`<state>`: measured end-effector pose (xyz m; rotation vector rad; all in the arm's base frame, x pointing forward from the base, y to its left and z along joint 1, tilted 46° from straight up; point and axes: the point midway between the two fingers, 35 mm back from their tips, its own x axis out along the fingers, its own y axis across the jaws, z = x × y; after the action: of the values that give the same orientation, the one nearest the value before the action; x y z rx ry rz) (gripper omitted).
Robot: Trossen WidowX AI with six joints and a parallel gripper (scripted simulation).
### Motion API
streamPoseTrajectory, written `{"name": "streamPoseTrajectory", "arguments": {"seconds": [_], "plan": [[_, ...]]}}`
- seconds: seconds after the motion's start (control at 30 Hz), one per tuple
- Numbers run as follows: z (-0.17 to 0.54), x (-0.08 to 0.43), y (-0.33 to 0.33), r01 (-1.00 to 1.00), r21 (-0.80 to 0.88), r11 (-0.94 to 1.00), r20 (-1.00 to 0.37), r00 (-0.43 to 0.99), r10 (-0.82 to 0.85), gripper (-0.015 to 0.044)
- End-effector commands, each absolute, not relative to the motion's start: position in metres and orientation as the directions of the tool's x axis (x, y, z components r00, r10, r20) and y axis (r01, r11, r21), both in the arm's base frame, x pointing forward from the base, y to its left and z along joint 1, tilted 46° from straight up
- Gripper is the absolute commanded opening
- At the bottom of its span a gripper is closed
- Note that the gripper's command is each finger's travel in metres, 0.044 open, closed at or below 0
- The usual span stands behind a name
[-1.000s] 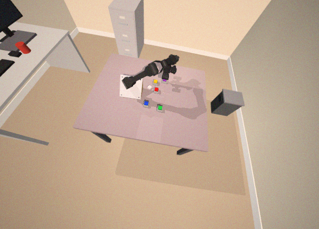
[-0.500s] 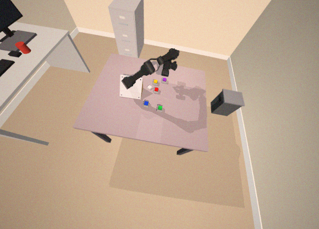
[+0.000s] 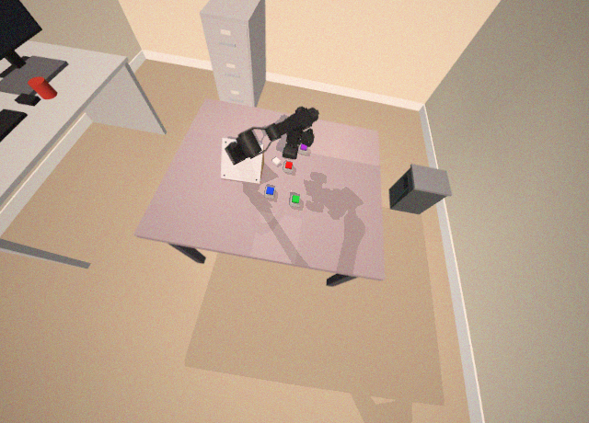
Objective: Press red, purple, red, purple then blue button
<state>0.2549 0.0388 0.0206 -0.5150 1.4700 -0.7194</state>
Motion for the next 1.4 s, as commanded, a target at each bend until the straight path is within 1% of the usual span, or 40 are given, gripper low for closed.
{"name": "streamPoseTrajectory", "arguments": {"seconds": [0.0, 0.07, 0.13, 0.97, 1.37], "plan": [[0.007, 0.252, 0.02, 0.116, -0.71, 0.694, -0.702, -0.045, -0.711, 0.002], [-0.013, 0.25, -0.001, 0.117, -0.713, 0.691, -0.699, -0.044, -0.714, 0.002], [-0.019, 0.248, -0.008, 0.117, -0.714, 0.69, -0.698, -0.044, -0.715, 0.002], [-0.042, 0.247, -0.032, 0.117, -0.716, 0.689, -0.696, -0.044, -0.716, 0.002], [-0.043, 0.247, -0.033, 0.117, -0.716, 0.688, -0.696, -0.044, -0.716, 0.002]]}}
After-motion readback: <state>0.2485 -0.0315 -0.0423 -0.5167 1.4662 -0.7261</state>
